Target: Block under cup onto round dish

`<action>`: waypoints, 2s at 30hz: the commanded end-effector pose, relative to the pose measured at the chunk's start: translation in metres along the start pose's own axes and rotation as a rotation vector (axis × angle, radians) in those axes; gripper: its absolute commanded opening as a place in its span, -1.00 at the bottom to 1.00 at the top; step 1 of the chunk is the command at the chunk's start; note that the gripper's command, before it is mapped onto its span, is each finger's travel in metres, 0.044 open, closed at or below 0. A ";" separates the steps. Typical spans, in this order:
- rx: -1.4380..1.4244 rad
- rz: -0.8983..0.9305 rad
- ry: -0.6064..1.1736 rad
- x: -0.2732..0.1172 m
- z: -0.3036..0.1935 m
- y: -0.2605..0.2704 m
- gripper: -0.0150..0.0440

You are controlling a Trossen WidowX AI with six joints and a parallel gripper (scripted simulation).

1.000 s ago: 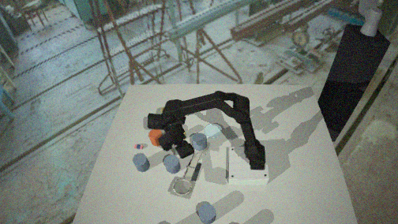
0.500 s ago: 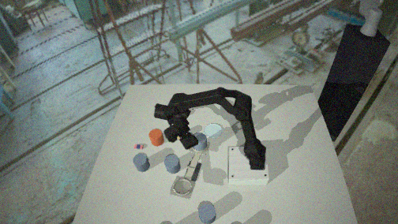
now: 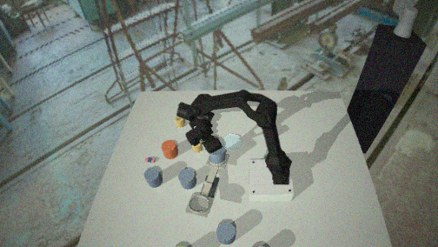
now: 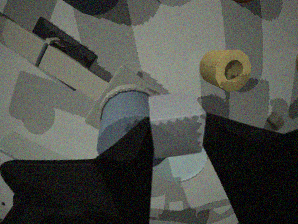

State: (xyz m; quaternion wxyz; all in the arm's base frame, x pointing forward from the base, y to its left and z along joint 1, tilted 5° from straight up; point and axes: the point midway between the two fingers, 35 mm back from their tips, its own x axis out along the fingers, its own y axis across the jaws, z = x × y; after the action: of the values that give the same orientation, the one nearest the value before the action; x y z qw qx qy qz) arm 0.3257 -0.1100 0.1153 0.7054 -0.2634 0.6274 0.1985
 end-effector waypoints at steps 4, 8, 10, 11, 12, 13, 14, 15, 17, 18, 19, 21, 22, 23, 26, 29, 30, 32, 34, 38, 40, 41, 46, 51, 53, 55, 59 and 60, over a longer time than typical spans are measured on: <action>0.002 -0.002 0.008 0.007 -0.026 -0.011 -0.49; 0.000 0.003 0.011 0.011 -0.040 -0.016 -0.49; -0.001 0.005 0.012 0.013 -0.048 -0.018 -0.49; -0.001 0.006 0.013 0.014 -0.052 -0.019 -0.49; -0.002 0.007 0.013 0.015 -0.055 -0.020 -0.49; -0.002 0.009 0.014 0.016 -0.059 -0.021 -0.49; -0.003 0.010 0.014 0.016 -0.063 -0.022 -0.49; -0.003 0.011 0.014 0.017 -0.067 -0.023 -0.49; -0.004 0.013 0.015 0.019 -0.074 -0.025 -0.49; -0.004 0.014 0.015 0.020 -0.078 -0.025 -0.49; -0.005 0.016 0.016 0.021 -0.082 -0.026 -0.49; -0.005 0.018 0.016 0.023 -0.089 -0.027 -0.49; -0.006 0.019 0.016 0.023 -0.093 -0.027 -0.49; -0.006 0.020 0.016 0.024 -0.097 -0.028 -0.49; -0.007 0.023 0.017 0.027 -0.108 -0.029 -0.49; -0.008 0.027 0.016 0.029 -0.120 -0.030 -0.49; -0.009 0.028 0.016 0.030 -0.124 -0.030 -0.49; -0.010 0.030 0.016 0.031 -0.131 -0.030 -0.49; -0.010 0.032 0.015 0.033 -0.139 -0.030 -0.49; -0.011 0.034 0.015 0.035 -0.148 -0.029 -0.49; -0.011 0.034 0.015 0.037 -0.148 -0.029 -0.49; -0.011 0.034 0.015 0.040 -0.148 -0.029 -0.49; -0.011 0.034 0.015 0.062 -0.148 -0.029 -0.49; -0.011 0.034 0.015 0.076 -0.149 -0.028 -0.49; -0.011 0.034 0.015 0.076 -0.149 -0.028 -0.49; -0.011 0.034 0.015 0.078 -0.149 -0.028 -0.49; -0.011 0.034 0.015 0.083 -0.149 -0.028 -0.49; -0.011 0.034 0.015 0.085 -0.149 -0.028 -0.49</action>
State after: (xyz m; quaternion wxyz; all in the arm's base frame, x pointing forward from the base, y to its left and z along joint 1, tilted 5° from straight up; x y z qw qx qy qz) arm 0.2380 -0.2292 0.0295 0.6958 -0.2594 0.6360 0.2099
